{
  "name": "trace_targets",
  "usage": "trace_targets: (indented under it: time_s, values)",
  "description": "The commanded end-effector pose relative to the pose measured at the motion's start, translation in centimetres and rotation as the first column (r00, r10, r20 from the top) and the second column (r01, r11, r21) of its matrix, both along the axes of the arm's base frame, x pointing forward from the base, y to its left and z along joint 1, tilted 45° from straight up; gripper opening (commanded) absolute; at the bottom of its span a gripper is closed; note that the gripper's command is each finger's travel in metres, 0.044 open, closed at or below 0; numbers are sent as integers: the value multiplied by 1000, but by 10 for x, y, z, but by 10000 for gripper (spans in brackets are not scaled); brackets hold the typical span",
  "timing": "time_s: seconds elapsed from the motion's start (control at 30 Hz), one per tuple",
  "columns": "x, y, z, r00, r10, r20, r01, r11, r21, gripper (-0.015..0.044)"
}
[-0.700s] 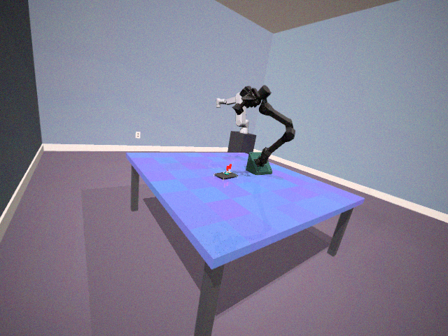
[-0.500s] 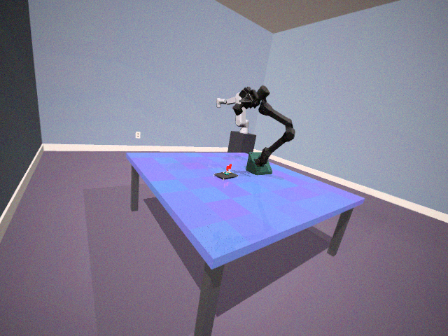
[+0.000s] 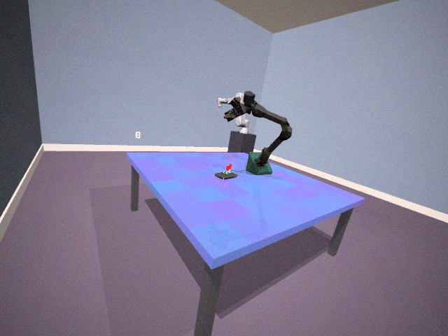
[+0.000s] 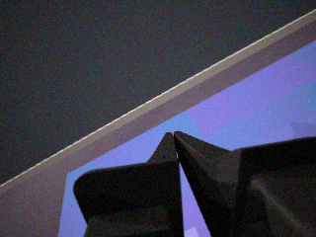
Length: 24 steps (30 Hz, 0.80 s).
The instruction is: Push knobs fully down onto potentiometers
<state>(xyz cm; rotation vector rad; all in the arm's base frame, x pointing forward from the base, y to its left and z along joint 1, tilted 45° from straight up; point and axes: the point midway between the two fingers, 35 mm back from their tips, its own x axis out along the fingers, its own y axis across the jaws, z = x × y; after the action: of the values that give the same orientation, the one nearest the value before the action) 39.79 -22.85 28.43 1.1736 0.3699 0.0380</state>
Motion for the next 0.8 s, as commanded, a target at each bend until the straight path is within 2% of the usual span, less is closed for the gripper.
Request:
trace_targets:
  time_s: [0.0,0.4,0.77]
  values:
    - [1,4,-26,998,35,-56,-39,997,-64,0]
    - [-5,31,-96,953,200,-229,-252,940,-229,0]
    - [-25,64,-151,839,396,-374,-514,802,-304,0]
